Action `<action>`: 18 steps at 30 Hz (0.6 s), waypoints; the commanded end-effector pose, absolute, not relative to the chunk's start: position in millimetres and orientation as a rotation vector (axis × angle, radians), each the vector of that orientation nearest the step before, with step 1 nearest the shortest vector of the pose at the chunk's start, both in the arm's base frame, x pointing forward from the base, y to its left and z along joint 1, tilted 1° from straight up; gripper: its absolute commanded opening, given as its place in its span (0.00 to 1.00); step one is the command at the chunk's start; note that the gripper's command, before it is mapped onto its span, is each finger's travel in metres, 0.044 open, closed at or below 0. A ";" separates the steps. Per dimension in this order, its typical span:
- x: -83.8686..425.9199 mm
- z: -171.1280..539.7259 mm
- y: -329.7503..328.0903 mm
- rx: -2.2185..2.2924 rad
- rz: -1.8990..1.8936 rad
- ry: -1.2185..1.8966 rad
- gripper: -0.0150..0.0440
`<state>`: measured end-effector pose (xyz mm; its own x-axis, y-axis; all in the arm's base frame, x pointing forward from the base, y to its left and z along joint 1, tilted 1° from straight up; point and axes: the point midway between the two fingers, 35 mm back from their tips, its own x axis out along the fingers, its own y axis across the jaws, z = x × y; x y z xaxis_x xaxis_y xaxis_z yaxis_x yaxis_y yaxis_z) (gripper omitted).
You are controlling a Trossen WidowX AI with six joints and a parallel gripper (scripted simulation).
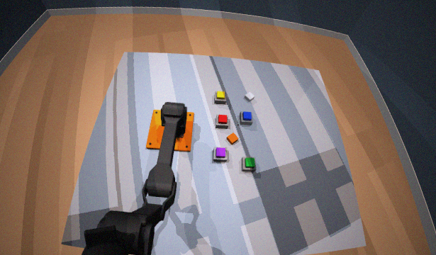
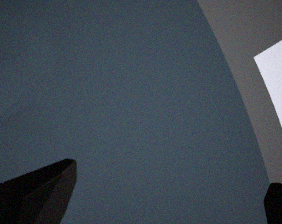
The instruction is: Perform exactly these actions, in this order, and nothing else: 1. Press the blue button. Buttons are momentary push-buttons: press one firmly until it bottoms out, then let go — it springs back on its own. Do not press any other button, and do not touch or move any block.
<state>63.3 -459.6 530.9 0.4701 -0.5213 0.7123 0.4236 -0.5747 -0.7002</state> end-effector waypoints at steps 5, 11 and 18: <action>35.7 583.3 -398.3 -2.006 -1.395 0.076 0.93; 15.4 629.2 -321.6 -2.259 -1.537 0.072 0.93; 6.7 674.7 -180.8 -2.742 -1.788 0.085 0.93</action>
